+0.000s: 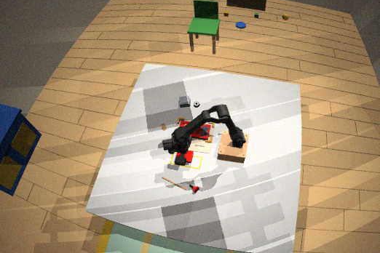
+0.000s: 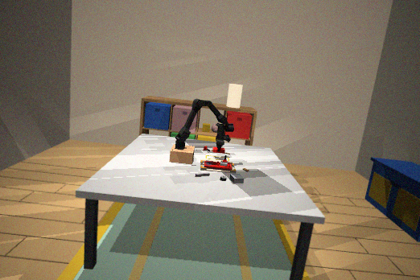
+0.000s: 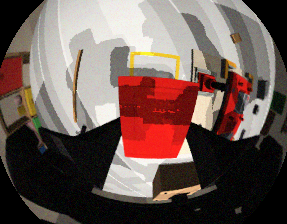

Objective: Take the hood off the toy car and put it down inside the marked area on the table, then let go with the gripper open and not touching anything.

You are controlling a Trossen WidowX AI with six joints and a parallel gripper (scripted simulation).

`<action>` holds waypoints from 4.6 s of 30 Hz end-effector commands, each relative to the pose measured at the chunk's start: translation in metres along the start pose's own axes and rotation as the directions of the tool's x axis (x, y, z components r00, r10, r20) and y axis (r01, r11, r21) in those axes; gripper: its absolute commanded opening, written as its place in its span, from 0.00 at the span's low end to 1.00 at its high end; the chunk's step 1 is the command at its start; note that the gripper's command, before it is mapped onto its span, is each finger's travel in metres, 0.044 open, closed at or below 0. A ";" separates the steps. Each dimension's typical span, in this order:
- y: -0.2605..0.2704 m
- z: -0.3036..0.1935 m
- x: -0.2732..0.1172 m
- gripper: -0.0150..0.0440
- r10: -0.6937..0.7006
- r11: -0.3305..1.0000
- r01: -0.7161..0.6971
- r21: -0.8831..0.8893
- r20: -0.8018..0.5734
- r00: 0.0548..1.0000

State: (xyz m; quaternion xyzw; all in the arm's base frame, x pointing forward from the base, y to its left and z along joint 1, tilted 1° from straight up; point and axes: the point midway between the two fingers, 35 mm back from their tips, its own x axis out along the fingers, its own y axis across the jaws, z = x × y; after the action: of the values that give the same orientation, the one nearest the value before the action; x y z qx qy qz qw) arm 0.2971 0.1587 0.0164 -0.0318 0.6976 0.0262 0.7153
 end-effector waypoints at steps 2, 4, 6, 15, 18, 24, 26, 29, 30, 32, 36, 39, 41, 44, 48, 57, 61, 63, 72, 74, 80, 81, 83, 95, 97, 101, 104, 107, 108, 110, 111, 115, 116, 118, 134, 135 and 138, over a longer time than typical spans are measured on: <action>0.000 -0.001 0.006 0.25 0.001 1.000 -0.001 0.004 -0.005 1.000; 0.000 -0.001 0.008 0.25 0.001 1.000 -0.001 0.004 -0.005 1.000; 0.000 -0.001 0.010 0.25 0.001 1.000 -0.001 0.004 -0.005 1.000; 0.000 -0.001 0.017 0.25 0.001 1.000 -0.001 0.004 -0.005 1.000; 0.000 -0.002 0.020 0.25 0.001 1.000 -0.001 0.004 -0.005 1.000; 0.000 -0.002 0.025 0.25 0.001 1.000 -0.001 0.004 -0.005 1.000; 0.000 -0.002 0.026 0.25 0.001 1.000 -0.001 0.004 -0.005 1.000; 0.000 -0.002 0.029 0.25 0.001 1.000 -0.001 0.004 -0.005 1.000; -0.001 -0.003 0.030 0.25 0.001 1.000 -0.001 0.004 -0.005 1.000; -0.001 -0.003 0.031 0.25 0.001 1.000 -0.001 0.004 -0.006 1.000; -0.001 -0.003 0.034 0.25 0.001 1.000 0.000 0.004 -0.006 1.000; -0.001 -0.003 0.037 0.25 0.000 1.000 0.000 0.004 -0.006 1.000; -0.001 -0.004 0.037 0.25 0.000 1.000 0.000 0.004 -0.006 1.000; -0.001 -0.004 0.038 0.25 0.000 1.000 0.000 0.004 -0.006 1.000; -0.001 -0.004 0.039 0.25 0.000 1.000 0.000 0.004 -0.006 1.000; -0.001 -0.003 0.043 0.25 0.000 1.000 0.000 0.004 -0.006 1.000; -0.001 -0.003 0.045 0.25 0.000 1.000 0.000 0.004 -0.006 1.000; -0.001 -0.003 0.046 0.25 0.000 1.000 0.000 0.004 -0.006 1.000; -0.001 -0.004 0.051 0.25 0.000 1.000 0.000 0.004 -0.006 1.000; -0.001 -0.004 0.052 0.25 0.000 1.000 0.000 0.004 -0.006 1.000; -0.001 -0.004 0.055 0.25 0.000 1.000 0.000 0.004 -0.006 1.000; -0.001 -0.004 0.055 0.25 0.000 1.000 0.000 0.004 -0.006 1.000; -0.001 -0.004 0.056 0.25 0.000 1.000 0.000 0.004 -0.006 1.000; -0.001 -0.003 0.055 0.65 -0.001 1.000 0.001 0.002 -0.003 1.000; -0.001 -0.003 0.055 0.74 -0.001 1.000 0.001 0.002 -0.003 1.000; -0.001 -0.003 0.055 0.92 -0.001 1.000 0.001 0.002 -0.003 1.000; -0.001 -0.003 0.052 1.00 -0.001 1.000 0.001 0.002 -0.003 1.000; 0.000 -0.001 0.033 1.00 0.000 1.000 0.000 0.002 -0.003 1.000; 0.000 -0.001 0.022 1.00 0.001 1.000 -0.001 0.002 -0.004 1.000; -0.001 -0.001 0.000 1.00 0.003 1.000 -0.003 0.002 -0.005 1.000; -0.001 -0.002 -0.009 1.00 0.003 1.000 -0.003 0.002 -0.005 1.000; -0.001 -0.002 -0.018 1.00 0.004 1.000 -0.004 0.002 -0.006 1.000; -0.001 -0.002 -0.018 1.00 0.004 1.000 -0.004 0.002 -0.006 1.000; -0.001 -0.002 -0.018 1.00 0.004 1.000 -0.004 0.002 -0.006 1.000; -0.001 -0.002 -0.018 1.00 0.004 1.000 -0.004 0.002 -0.006 1.000; -0.001 -0.002 -0.018 1.00 0.004 1.000 -0.004 0.002 -0.006 1.000; -0.001 -0.002 -0.018 1.00 0.004 1.000 -0.004 0.002 -0.006 1.000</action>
State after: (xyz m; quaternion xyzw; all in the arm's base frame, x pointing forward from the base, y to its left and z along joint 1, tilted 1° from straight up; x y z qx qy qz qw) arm 0.2944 0.1568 0.0325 -0.0315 0.7002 0.0251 0.7128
